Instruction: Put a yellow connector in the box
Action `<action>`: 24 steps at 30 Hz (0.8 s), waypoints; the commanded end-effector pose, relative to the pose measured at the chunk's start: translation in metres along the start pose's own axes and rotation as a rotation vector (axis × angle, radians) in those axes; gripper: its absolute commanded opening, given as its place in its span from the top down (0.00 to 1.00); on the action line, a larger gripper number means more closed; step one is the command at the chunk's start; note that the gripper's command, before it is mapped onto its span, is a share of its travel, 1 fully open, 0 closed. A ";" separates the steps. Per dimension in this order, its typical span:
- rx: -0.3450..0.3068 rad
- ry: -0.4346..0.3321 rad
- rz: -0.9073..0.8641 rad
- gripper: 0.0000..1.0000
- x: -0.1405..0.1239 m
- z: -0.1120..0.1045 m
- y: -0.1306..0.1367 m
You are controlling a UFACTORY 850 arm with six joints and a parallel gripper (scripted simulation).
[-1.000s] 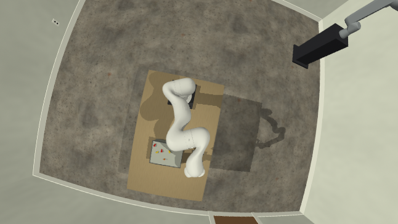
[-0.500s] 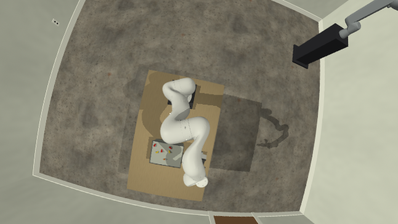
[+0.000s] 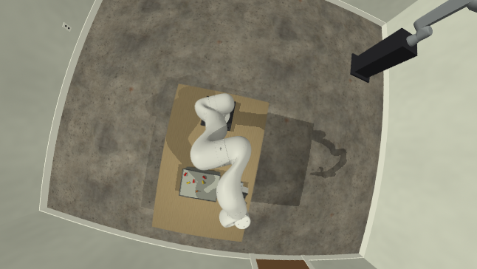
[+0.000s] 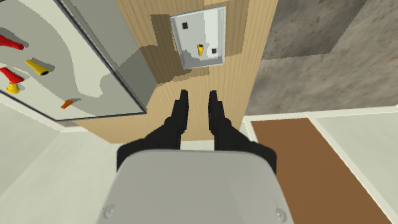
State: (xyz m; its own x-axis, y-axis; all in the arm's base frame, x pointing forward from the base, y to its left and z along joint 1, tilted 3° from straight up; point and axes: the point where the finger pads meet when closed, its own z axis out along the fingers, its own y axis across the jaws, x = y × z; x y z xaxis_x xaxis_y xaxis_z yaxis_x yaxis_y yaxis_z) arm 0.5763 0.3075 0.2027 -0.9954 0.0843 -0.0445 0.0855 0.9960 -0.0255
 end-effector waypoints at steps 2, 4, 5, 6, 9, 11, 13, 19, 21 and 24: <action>-0.002 -0.003 0.000 0.71 -0.001 -0.002 0.001; -0.002 -0.003 0.000 0.71 -0.001 -0.002 0.001; -0.002 -0.003 0.000 0.71 -0.001 -0.002 0.001; -0.002 -0.003 0.000 0.71 -0.001 -0.002 0.001; -0.002 -0.003 0.000 0.71 -0.001 -0.008 0.001; -0.002 -0.003 0.000 0.71 -0.001 -0.020 0.001; -0.002 -0.003 0.000 0.71 -0.001 -0.020 0.001; -0.002 -0.003 0.000 0.71 -0.001 -0.032 0.000; -0.002 -0.003 0.000 0.71 -0.001 -0.032 0.000; -0.002 -0.003 0.000 0.71 -0.001 -0.032 0.000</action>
State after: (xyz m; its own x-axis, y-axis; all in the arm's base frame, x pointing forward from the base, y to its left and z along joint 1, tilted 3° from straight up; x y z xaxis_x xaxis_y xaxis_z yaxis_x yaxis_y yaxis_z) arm 0.5751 0.3084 0.2328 -0.9954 0.0843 -0.0447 0.0855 0.9960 -0.0254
